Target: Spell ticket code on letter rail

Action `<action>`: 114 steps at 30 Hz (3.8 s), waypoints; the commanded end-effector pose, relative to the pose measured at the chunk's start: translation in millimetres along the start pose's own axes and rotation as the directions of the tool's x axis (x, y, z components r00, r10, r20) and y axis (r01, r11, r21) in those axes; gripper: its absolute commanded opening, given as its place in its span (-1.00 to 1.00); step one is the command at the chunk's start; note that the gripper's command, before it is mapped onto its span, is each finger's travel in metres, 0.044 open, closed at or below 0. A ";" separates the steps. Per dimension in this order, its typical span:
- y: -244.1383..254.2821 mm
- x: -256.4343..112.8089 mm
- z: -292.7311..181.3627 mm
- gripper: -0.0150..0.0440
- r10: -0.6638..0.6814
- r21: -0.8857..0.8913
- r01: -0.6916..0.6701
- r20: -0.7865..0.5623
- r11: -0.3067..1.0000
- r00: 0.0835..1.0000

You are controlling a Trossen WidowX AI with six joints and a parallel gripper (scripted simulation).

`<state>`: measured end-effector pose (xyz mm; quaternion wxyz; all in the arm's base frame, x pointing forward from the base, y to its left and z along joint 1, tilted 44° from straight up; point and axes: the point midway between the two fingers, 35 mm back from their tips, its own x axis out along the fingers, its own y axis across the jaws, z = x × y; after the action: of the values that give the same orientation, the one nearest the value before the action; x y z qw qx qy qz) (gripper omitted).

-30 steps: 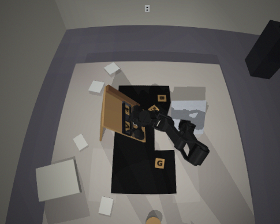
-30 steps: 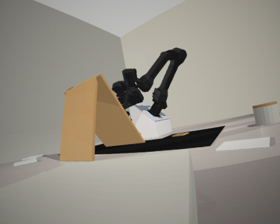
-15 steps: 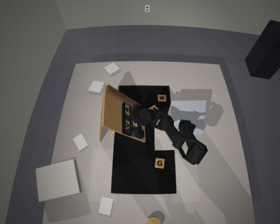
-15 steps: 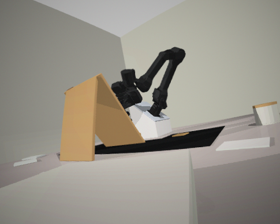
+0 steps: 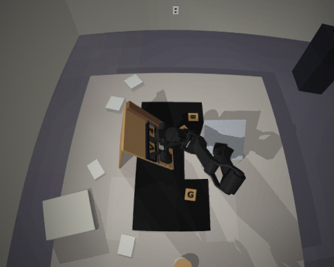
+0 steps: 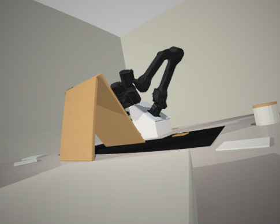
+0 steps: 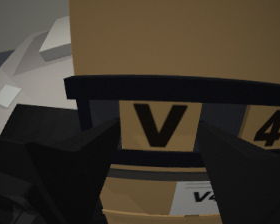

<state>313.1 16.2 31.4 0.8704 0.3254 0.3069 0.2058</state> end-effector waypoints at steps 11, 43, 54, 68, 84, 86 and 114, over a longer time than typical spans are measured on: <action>-6.6 0.2 0.4 -0.49 0.003 -0.005 -0.003 0.000 1.000 1.000; -22.4 0.2 0.8 -0.49 0.003 -0.006 -0.003 0.000 1.000 1.000; -28.0 0.2 1.0 -0.49 0.002 -0.007 -0.002 0.000 1.000 1.000; -28.6 -2.3 0.3 0.40 0.002 -0.005 -0.002 0.000 1.000 1.000; -29.6 -18.9 1.0 0.51 0.001 -0.007 -0.001 0.000 1.000 1.000; -29.8 -20.2 0.5 0.51 0.001 -0.007 -0.001 0.000 1.000 1.000; -31.8 -40.5 0.0 0.51 0.000 -0.007 0.000 -0.001 1.000 1.000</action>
<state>290.1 -27.7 23.4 0.8706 0.3239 0.3082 0.2051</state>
